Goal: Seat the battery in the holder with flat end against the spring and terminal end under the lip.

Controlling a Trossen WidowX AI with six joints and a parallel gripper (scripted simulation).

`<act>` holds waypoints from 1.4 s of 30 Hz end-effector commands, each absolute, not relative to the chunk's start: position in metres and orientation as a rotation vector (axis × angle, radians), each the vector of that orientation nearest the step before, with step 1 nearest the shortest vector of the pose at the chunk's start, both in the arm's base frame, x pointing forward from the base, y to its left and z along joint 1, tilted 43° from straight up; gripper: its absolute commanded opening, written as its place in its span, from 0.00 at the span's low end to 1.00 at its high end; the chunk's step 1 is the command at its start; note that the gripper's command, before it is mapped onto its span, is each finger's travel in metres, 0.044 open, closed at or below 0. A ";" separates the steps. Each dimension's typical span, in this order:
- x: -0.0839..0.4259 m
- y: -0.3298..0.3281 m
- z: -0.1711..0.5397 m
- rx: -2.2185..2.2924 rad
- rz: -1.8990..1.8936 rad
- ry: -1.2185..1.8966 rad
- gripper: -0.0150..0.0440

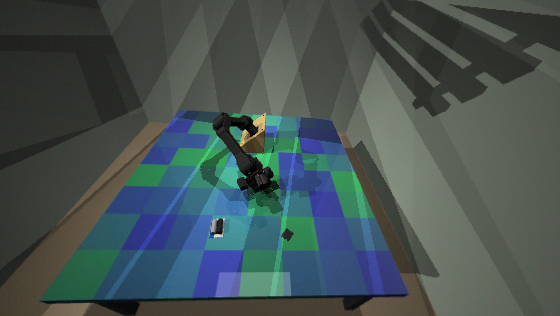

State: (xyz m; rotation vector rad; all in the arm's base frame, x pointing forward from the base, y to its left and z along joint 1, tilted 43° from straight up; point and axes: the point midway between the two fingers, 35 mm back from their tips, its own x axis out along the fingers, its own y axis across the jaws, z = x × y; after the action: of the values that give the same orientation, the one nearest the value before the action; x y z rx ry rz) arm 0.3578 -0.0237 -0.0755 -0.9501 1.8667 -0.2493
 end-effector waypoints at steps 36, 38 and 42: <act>0.352 -0.029 -0.075 -0.940 -0.183 1.757 0.38; 0.351 -0.030 -0.074 -0.940 -0.182 1.756 0.38; 0.349 -0.031 -0.074 -0.941 -0.182 1.754 0.38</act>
State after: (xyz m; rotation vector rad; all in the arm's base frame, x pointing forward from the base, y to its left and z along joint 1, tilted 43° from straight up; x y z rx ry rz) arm 0.3507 -0.0291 -0.0754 -0.9442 1.7568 -0.1844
